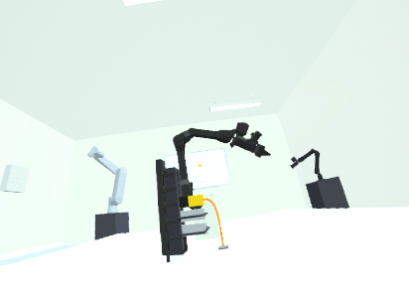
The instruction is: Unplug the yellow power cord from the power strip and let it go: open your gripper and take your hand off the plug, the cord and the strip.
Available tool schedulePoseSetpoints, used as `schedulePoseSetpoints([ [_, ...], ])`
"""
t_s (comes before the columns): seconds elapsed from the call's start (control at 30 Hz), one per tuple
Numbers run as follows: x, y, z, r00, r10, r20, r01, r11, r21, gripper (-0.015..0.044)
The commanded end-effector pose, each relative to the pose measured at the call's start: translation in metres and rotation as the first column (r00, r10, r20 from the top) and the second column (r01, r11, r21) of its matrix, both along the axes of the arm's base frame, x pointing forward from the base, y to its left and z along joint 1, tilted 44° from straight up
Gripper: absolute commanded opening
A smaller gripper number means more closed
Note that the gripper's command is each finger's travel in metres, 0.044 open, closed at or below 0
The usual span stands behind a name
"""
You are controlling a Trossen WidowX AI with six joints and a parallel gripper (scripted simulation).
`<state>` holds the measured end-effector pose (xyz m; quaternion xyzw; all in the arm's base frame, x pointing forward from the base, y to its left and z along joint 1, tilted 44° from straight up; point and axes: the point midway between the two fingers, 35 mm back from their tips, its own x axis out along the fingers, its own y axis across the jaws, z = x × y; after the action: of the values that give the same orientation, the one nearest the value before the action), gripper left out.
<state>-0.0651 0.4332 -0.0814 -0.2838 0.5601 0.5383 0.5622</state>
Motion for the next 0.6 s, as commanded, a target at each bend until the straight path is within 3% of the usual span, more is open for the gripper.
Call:
schedulePoseSetpoints([
  [0.0, 0.068, -0.019, 0.003, 0.989, 0.000, 0.147, 0.013, 0.996, -0.091, 0.0160],
  [0.3, 0.202, -0.105, 0.027, 0.932, 0.123, 0.340, 0.026, 0.915, -0.402, 0.0160],
  [0.57, 0.280, -0.210, 0.069, 0.912, 0.308, 0.271, -0.032, 0.712, -0.701, 0.0160],
])
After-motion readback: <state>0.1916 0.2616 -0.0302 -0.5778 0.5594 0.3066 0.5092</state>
